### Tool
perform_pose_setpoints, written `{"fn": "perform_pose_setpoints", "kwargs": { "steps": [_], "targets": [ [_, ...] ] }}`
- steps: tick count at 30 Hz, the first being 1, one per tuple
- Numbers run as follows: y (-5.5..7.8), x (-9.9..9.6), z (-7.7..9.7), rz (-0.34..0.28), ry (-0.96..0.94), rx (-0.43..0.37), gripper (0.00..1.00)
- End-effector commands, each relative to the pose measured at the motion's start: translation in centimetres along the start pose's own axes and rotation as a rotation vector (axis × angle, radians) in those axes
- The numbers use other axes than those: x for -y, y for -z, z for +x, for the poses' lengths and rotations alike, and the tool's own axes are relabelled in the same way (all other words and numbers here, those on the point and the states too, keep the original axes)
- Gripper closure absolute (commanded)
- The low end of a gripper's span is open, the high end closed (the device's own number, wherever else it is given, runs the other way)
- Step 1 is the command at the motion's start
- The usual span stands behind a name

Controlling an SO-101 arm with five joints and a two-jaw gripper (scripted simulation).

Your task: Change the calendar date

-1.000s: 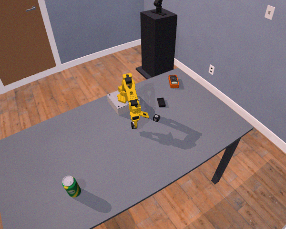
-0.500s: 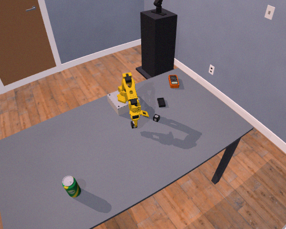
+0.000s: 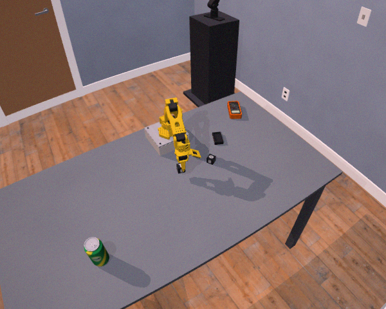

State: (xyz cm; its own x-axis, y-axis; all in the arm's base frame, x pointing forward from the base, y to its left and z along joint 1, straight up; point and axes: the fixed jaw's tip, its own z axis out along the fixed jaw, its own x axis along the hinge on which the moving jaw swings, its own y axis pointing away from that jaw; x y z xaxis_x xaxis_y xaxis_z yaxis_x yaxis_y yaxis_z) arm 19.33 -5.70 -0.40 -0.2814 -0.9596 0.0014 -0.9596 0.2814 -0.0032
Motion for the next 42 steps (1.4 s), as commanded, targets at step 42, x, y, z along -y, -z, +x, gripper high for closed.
{"fn": "perform_pose_setpoints", "kwargs": {
  "steps": [42],
  "targets": [
    [-1.5, 0.0, 0.2, 0.016, 0.0, 0.001, 1.0]
  ]
}}
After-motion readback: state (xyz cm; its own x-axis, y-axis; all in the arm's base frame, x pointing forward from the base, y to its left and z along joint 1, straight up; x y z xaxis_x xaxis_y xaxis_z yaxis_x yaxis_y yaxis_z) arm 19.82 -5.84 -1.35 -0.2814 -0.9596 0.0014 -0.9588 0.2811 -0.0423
